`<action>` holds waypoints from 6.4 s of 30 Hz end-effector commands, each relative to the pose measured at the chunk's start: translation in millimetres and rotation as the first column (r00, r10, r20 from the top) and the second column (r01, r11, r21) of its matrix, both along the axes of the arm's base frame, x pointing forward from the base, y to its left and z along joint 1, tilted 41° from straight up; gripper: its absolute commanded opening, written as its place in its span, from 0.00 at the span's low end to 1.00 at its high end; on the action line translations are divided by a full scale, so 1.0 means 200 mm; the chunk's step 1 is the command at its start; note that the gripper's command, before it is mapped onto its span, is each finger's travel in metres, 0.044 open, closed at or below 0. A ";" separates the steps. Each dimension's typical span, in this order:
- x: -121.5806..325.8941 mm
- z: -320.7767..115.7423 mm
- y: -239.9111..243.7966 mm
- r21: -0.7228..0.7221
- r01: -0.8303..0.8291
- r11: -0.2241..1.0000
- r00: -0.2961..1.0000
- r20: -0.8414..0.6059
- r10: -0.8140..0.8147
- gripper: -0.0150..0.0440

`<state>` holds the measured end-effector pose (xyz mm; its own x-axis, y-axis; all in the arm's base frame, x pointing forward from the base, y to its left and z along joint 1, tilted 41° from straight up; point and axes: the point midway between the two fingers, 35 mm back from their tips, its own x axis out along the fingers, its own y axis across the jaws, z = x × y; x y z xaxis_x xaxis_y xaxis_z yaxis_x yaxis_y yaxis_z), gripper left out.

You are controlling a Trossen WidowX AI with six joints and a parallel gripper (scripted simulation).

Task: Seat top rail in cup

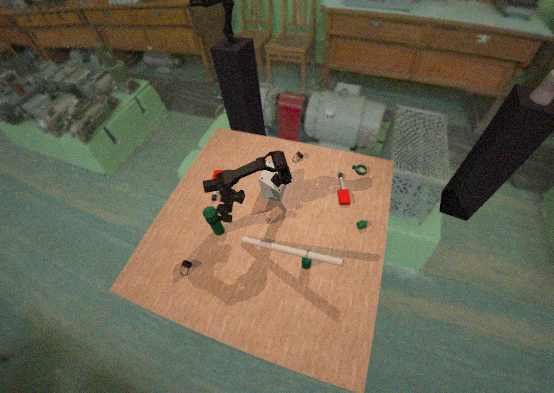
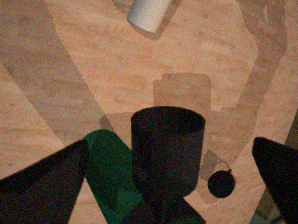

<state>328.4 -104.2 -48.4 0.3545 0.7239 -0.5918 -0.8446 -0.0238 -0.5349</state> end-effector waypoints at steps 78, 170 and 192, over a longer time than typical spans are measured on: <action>0.17 -0.12 0.21 -0.023 0.191 0.981 0.968 -0.158 -0.193 0.25; 0.16 0.87 0.39 -0.199 0.903 0.381 -0.060 -0.936 -0.346 1.00; 0.18 0.81 0.51 -0.507 0.829 0.236 -0.479 -0.862 -0.168 1.00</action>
<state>363.3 -17.4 126.0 0.3423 0.6679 -0.6609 -0.0131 0.7067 0.7074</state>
